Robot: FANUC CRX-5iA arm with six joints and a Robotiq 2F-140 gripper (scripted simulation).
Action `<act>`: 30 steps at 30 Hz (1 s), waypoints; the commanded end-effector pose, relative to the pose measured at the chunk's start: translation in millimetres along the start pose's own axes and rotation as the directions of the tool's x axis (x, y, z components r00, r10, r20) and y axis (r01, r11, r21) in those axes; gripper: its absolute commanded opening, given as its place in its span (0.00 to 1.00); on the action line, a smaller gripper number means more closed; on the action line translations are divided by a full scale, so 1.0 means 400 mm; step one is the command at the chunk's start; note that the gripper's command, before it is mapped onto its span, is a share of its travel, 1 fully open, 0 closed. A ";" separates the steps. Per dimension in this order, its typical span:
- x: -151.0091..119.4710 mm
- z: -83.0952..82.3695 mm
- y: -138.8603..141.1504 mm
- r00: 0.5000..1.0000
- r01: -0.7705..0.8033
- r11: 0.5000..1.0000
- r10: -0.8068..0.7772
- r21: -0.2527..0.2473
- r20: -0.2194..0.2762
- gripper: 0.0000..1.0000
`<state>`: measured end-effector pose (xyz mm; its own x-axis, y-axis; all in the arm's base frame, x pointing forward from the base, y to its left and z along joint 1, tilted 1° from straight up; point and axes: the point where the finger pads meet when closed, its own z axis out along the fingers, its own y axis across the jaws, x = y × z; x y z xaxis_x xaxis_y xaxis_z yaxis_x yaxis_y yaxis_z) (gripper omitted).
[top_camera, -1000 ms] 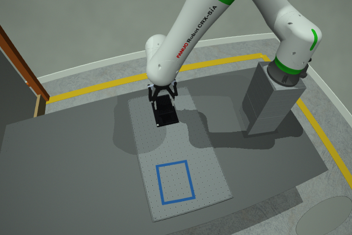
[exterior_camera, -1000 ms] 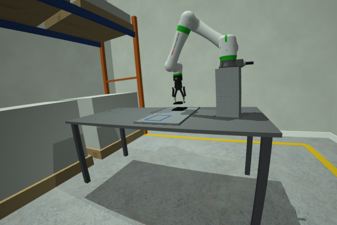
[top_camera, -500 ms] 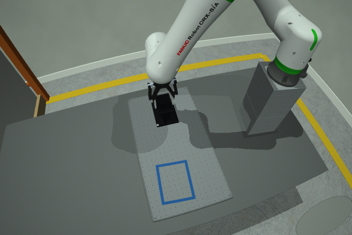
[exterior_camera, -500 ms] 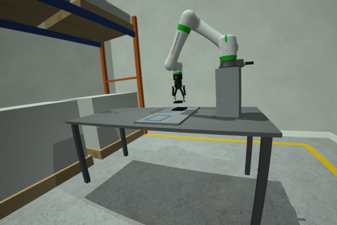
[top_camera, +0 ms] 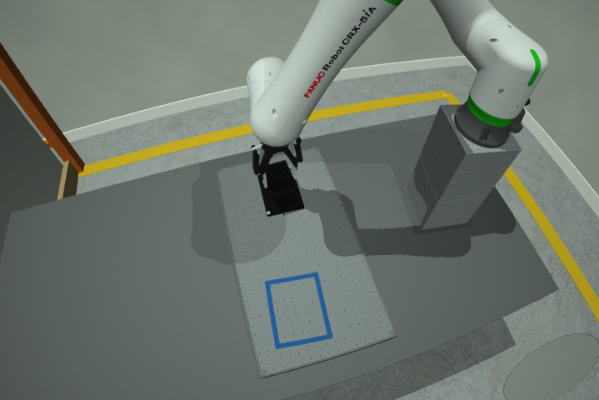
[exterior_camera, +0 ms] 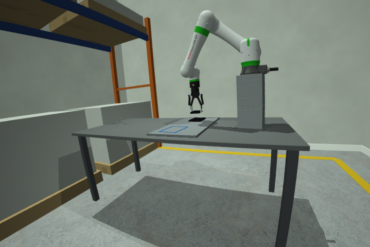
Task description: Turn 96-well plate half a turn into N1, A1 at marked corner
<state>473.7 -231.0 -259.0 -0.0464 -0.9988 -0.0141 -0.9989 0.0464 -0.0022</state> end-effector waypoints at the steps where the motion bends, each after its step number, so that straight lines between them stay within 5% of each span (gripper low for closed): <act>1: -0.034 0.001 -0.007 0.995 0.097 0.995 -0.097 0.002 0.003 0.00; 30: -0.239 0.006 -0.048 0.995 0.097 0.995 -0.097 0.002 0.003 0.00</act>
<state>494.7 -145.6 -260.2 0.0510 -0.9985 -0.0173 -0.9987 -0.0510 -0.0051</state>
